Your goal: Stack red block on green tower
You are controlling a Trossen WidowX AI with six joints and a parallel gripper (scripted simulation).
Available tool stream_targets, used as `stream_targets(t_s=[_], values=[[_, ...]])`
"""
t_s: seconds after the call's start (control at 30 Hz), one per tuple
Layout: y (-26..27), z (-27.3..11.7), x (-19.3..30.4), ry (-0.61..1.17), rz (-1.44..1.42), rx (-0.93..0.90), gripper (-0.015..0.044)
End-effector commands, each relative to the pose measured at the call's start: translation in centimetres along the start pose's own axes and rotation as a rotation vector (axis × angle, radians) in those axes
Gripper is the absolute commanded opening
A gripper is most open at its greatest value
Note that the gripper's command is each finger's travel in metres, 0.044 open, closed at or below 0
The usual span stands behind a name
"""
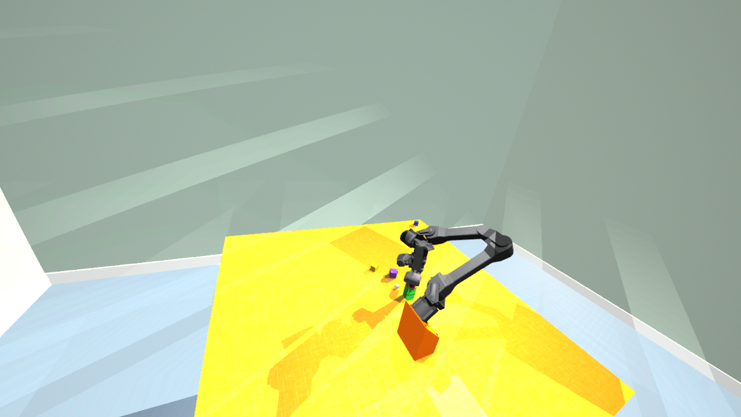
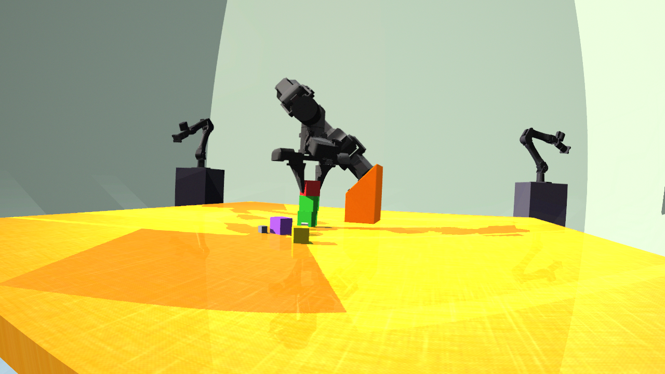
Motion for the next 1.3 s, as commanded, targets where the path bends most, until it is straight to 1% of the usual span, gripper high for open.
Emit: stream_targets(t_s=[0.0,0.23,0.8,1.27], values=[[0.01,0.04,0.01,0.002,-0.003,0.002,0.0000],[0.00,-0.02,0.00,0.001,-0.003,0.002,0.0000],[0.00,0.02,0.00,0.000,0.000,0.000,0.0440],[0.00,0.02,0.00,0.000,0.000,0.000,0.0440]])
Point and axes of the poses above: the point midway between the two fingers, 35 mm back from their tips, its own z axis out along the fingers, its own y axis across the jaws, x = y × z, the point moved 9 cm from there along -z, back along the fingers, and after that the axes turned 12 degrees about -z, right-handed, at the moved point
